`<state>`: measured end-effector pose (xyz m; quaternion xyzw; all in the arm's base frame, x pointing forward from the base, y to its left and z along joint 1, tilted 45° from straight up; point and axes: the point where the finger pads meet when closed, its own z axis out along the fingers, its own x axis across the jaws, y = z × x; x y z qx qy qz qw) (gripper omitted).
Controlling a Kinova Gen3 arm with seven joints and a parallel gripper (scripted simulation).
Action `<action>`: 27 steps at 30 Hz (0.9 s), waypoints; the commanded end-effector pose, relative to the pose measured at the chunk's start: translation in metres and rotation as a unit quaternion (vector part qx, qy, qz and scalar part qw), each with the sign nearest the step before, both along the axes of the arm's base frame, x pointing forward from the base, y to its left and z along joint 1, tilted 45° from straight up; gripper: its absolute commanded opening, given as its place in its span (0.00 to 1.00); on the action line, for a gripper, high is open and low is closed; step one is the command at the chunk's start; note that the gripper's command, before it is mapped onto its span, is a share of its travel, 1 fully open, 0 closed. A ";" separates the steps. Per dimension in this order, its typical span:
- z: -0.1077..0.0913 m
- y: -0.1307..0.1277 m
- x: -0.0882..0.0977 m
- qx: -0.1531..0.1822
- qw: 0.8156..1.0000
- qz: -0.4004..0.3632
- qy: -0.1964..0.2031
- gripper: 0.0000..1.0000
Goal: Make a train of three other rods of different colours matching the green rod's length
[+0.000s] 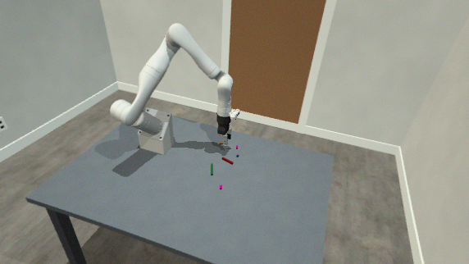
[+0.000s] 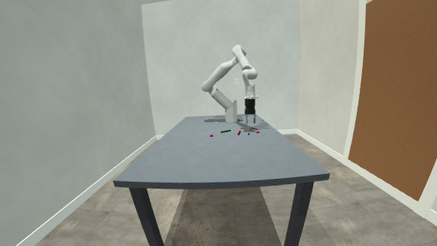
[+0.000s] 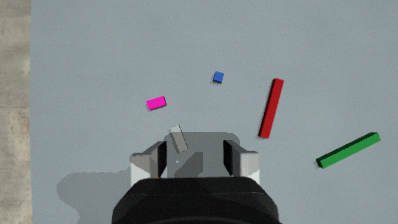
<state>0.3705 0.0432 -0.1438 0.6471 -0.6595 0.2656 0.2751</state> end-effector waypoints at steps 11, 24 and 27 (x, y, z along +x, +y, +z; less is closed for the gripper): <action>0.001 0.000 0.000 -0.001 1.000 0.011 0.013 1.00; 0.002 -0.007 -0.004 -0.007 0.990 0.088 0.108 1.00; 0.002 -0.008 -0.004 -0.007 0.988 0.098 0.120 1.00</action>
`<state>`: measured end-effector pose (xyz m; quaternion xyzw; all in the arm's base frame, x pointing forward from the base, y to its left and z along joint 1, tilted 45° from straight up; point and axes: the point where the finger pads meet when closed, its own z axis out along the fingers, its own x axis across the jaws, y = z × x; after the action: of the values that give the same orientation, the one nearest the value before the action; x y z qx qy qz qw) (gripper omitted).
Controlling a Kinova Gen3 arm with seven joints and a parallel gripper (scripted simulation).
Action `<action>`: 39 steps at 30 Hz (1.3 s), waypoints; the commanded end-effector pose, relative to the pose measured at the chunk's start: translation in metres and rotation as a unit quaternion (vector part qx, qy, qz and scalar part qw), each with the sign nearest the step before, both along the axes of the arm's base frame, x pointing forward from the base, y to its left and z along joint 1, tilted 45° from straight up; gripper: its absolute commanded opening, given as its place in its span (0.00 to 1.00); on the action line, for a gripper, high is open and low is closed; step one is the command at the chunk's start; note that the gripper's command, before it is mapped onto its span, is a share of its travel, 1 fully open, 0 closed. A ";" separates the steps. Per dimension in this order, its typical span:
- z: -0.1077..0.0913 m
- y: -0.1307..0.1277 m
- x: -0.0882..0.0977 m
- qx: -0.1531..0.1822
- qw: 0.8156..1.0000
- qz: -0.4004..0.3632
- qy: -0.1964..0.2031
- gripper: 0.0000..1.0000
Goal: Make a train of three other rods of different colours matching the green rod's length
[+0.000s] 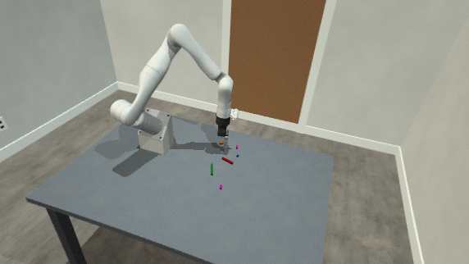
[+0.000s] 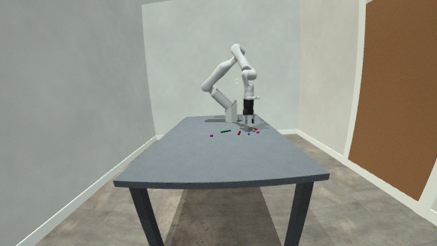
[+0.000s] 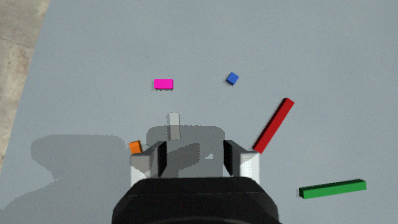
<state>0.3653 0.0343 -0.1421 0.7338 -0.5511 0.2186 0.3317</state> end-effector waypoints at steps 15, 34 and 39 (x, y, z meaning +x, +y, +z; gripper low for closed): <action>0.005 -0.010 -0.006 0.008 0.954 0.193 0.232 1.00; 0.013 -0.016 -0.007 0.029 0.785 0.415 0.460 1.00; 0.016 -0.016 -0.005 0.034 0.715 0.475 0.512 1.00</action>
<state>0.3572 0.0166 -0.1283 0.9075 0.1051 -0.0749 0.3998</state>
